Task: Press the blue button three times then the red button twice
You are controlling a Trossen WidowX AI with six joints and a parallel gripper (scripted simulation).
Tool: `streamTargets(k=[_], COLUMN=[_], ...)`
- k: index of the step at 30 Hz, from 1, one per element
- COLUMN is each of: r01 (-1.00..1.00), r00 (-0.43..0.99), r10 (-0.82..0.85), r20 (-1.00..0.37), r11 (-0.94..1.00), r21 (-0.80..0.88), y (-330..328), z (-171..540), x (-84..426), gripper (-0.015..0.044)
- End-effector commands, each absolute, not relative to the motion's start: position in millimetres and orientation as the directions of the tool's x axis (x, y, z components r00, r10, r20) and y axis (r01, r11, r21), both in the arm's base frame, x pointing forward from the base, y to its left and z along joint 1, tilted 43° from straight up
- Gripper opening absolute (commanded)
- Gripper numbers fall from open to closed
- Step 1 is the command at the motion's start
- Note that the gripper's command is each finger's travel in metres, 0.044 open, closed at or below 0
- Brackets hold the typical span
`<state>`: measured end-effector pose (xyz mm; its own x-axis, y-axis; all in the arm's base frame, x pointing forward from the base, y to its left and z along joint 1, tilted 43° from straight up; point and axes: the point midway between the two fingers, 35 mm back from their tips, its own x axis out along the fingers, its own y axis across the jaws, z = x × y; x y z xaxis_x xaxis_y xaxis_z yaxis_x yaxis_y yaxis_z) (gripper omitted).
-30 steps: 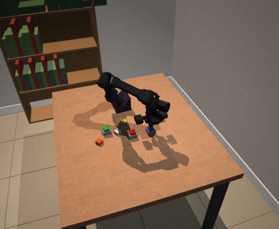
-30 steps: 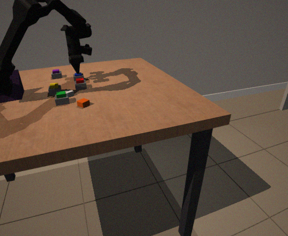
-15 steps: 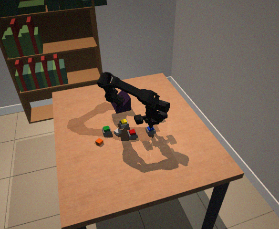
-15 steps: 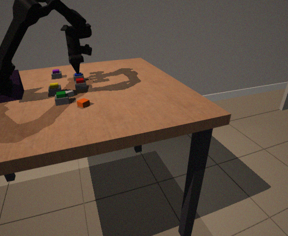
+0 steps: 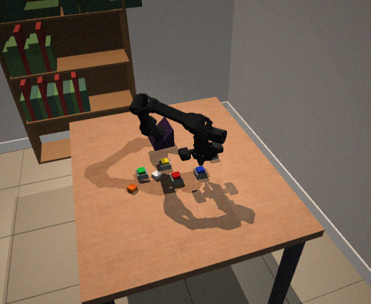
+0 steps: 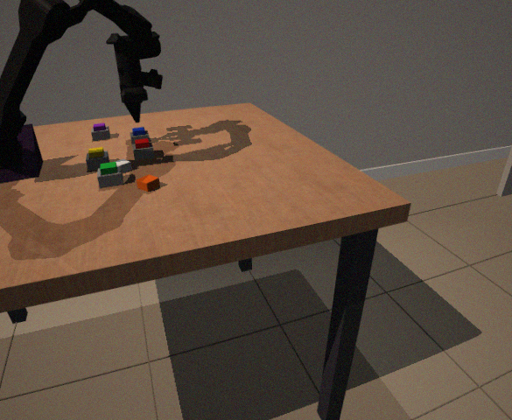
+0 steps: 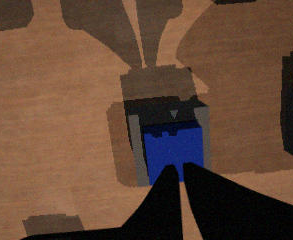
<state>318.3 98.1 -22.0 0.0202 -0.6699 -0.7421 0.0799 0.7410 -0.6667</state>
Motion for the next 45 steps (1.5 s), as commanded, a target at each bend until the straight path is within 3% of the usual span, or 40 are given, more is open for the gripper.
streamTargets(k=[1, 45], r01=[0.077, 0.076], r00=[0.017, 0.016], r10=[-0.672, -0.671], r20=[-0.741, -0.741], r11=[0.740, 0.740], r21=[-0.669, -0.669], y=[93, 99], z=[-27, -19], x=[318, 318], gripper=[0.0020, 0.0020])
